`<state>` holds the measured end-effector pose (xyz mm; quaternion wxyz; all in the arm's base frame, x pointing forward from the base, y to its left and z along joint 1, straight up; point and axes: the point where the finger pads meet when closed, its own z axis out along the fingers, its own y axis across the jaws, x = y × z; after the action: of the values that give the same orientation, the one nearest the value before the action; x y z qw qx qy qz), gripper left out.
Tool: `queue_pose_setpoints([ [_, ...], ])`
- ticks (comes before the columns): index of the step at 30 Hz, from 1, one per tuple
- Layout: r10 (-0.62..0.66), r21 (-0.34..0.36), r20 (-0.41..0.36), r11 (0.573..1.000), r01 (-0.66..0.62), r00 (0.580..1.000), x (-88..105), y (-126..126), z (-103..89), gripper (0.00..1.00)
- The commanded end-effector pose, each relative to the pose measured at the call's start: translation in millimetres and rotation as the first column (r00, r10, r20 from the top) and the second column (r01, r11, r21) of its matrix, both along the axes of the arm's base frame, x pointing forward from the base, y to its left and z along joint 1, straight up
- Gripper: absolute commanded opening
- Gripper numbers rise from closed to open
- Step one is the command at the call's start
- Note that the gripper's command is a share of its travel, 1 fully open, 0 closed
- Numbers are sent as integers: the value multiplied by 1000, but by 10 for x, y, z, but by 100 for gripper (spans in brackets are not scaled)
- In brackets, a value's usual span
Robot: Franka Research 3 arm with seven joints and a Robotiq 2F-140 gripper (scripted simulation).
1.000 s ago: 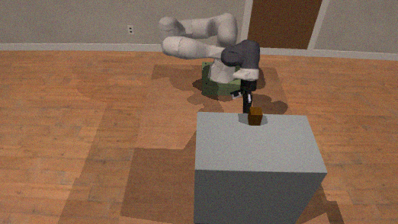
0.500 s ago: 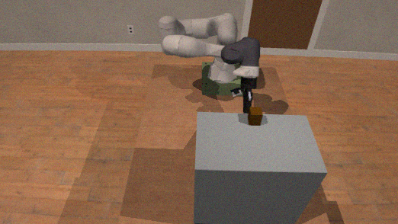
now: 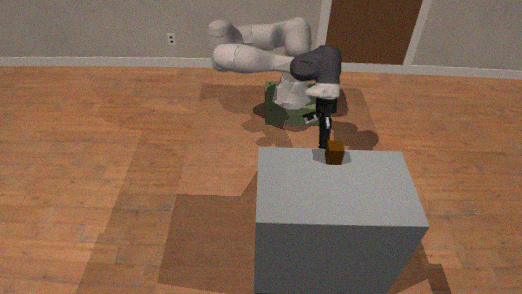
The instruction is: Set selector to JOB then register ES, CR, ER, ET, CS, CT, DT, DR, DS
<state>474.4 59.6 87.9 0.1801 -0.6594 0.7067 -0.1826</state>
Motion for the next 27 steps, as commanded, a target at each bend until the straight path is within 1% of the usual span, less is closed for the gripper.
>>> queue_pose_setpoints([
  [1,2,-7,-5,1000,-2,1000,-20,-16,4,10],
  [8,2,-7,-4,1000,-2,1000,-20,-15,7,10],
  [10,2,-7,-4,1000,-2,1000,8,-2,23,10],
  [12,2,-7,-4,1000,-2,1000,88,38,67,10],
  [17,2,-7,-4,1000,-2,1000,447,214,264,10],
  [19,2,-7,-4,1000,-2,1000,551,264,321,10],
  [21,2,-7,-4,1000,-2,1000,589,283,342,10],
  [27,2,-7,-5,1000,-2,1000,593,283,339,10],
])
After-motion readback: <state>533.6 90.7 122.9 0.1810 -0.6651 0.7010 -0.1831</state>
